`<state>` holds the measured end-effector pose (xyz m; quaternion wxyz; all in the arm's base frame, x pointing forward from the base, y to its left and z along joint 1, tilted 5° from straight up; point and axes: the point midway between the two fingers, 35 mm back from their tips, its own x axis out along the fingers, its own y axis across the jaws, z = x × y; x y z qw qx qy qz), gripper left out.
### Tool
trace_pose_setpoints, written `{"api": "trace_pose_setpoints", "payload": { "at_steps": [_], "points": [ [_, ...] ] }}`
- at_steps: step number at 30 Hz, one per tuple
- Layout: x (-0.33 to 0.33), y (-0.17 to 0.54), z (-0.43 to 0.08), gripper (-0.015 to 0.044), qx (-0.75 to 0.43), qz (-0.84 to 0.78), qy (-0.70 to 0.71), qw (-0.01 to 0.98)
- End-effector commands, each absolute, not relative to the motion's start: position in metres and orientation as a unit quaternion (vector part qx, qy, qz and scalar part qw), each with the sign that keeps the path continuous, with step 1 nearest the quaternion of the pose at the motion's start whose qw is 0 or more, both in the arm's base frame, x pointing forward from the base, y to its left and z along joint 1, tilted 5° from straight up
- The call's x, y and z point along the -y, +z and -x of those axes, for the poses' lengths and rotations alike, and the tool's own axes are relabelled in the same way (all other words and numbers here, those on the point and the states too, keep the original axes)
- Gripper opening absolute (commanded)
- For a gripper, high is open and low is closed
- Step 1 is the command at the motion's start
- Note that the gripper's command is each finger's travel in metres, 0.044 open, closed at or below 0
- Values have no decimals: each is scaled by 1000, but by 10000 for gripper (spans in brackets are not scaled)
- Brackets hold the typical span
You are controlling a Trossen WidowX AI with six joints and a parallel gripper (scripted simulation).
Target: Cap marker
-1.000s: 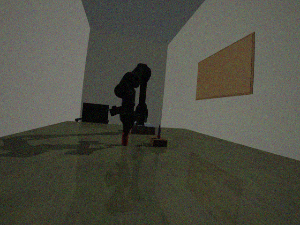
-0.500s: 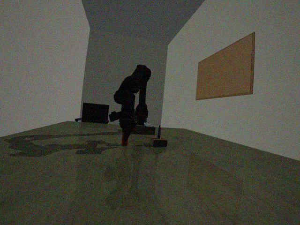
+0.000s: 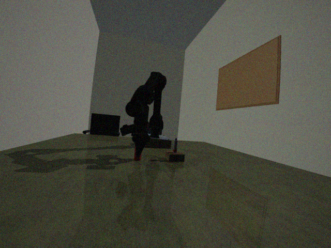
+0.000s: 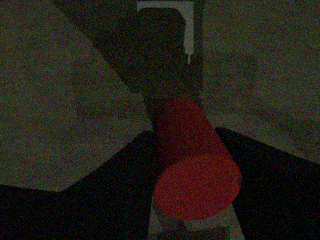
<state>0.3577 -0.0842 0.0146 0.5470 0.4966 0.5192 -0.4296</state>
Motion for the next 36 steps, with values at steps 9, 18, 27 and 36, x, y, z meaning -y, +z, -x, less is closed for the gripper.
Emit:
{"api": "trace_pose_setpoints", "payload": {
  "at_steps": [9,18,27,36],
  "points": [
    [86,40,-357,0,-520,-499,-429,545],
    [87,72,-353,0,-520,-499,-429,545],
    [65,83,-352,0,-520,-499,-429,545],
    [30,96,-347,0,-521,-499,-428,544]
  ]
}}
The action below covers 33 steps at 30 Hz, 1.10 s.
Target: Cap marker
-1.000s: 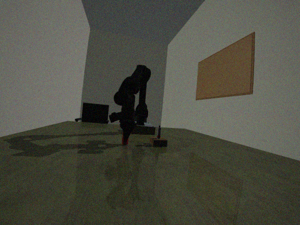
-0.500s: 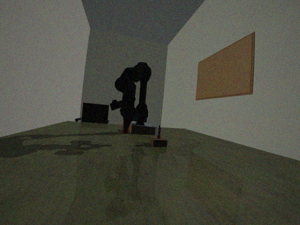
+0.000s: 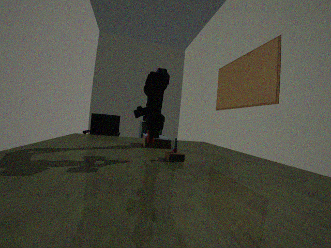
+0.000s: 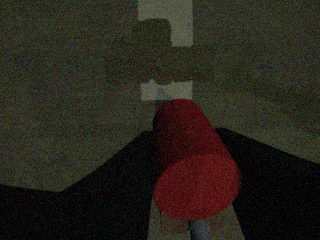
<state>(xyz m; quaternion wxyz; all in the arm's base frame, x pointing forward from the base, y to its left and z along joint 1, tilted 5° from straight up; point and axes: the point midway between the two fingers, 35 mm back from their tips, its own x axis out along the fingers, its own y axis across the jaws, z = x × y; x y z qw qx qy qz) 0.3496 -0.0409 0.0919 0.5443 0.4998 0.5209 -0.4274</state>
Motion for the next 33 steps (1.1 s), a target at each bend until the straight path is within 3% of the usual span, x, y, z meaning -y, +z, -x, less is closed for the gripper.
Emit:
{"api": "trace_pose_setpoints", "payload": {
  "at_steps": [1,33],
  "points": [
    [27,97,-346,0,-521,-499,-428,544],
    [-75,137,-305,0,-523,-502,-426,541]
  ]
}}
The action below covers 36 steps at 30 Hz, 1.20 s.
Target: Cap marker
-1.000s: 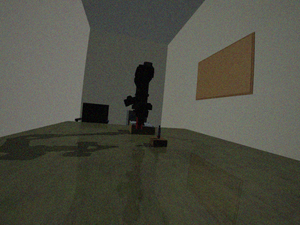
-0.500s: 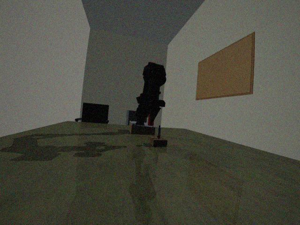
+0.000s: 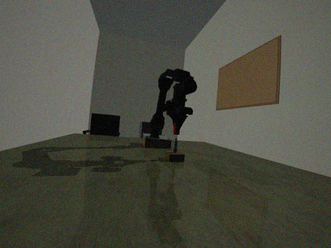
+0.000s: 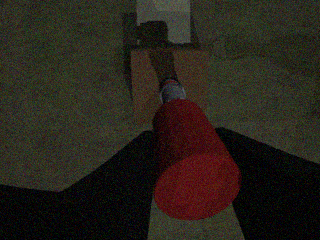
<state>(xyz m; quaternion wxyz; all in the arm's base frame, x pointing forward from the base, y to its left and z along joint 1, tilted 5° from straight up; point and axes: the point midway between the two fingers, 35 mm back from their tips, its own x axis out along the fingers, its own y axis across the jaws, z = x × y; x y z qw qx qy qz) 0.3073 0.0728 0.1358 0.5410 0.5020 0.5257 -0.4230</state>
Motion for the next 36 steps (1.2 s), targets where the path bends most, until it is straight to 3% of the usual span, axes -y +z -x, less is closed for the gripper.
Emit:
{"api": "trace_pose_setpoints", "payload": {
  "at_steps": [1,36],
  "points": [
    [-75,136,-305,0,-523,-502,-426,541],
    [-78,87,-310,0,-523,-502,-426,541]
  ]
}}
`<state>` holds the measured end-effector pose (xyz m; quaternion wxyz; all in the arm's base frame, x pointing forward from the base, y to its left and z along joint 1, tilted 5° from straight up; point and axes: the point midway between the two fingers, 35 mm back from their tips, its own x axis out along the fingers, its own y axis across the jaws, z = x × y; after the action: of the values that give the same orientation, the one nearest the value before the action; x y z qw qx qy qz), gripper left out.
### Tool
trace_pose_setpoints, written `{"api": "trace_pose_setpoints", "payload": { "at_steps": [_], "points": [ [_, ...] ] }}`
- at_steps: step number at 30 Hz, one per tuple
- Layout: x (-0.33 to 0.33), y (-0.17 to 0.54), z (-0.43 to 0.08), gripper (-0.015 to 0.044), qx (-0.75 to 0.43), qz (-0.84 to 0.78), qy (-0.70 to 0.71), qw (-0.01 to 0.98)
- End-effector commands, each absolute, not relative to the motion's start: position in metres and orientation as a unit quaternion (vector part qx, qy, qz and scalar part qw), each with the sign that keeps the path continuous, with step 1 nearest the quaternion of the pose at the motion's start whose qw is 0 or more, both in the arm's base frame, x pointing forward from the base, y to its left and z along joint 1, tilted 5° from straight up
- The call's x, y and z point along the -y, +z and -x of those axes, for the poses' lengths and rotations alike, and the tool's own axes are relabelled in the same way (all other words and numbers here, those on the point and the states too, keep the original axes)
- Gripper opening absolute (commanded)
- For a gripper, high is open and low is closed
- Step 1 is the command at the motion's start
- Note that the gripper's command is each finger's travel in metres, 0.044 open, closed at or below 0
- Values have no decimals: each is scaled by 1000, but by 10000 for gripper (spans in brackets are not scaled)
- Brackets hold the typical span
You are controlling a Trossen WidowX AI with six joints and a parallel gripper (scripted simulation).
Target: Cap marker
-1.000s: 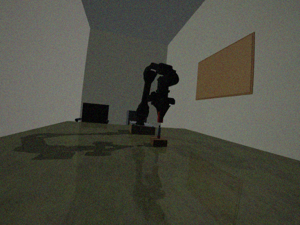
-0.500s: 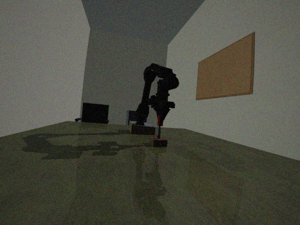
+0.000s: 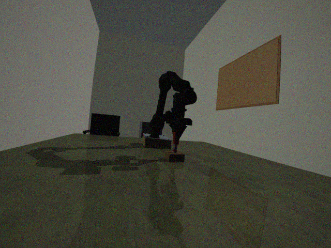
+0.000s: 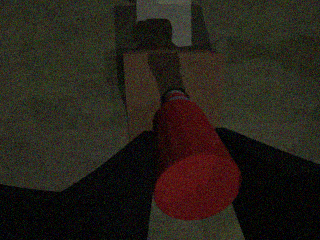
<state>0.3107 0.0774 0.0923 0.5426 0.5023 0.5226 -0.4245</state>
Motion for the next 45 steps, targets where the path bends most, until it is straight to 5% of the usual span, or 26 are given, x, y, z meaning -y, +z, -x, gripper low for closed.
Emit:
{"api": "trace_pose_setpoints", "payload": {
  "at_steps": [1,18,35,45],
  "points": [
    [-78,85,-310,0,-523,-502,-426,541],
    [-79,75,-310,0,-523,-502,-426,541],
    [-79,75,-310,440,-524,-501,-425,542],
    [-74,150,-304,440,-524,-501,-425,542]
  ]
}}
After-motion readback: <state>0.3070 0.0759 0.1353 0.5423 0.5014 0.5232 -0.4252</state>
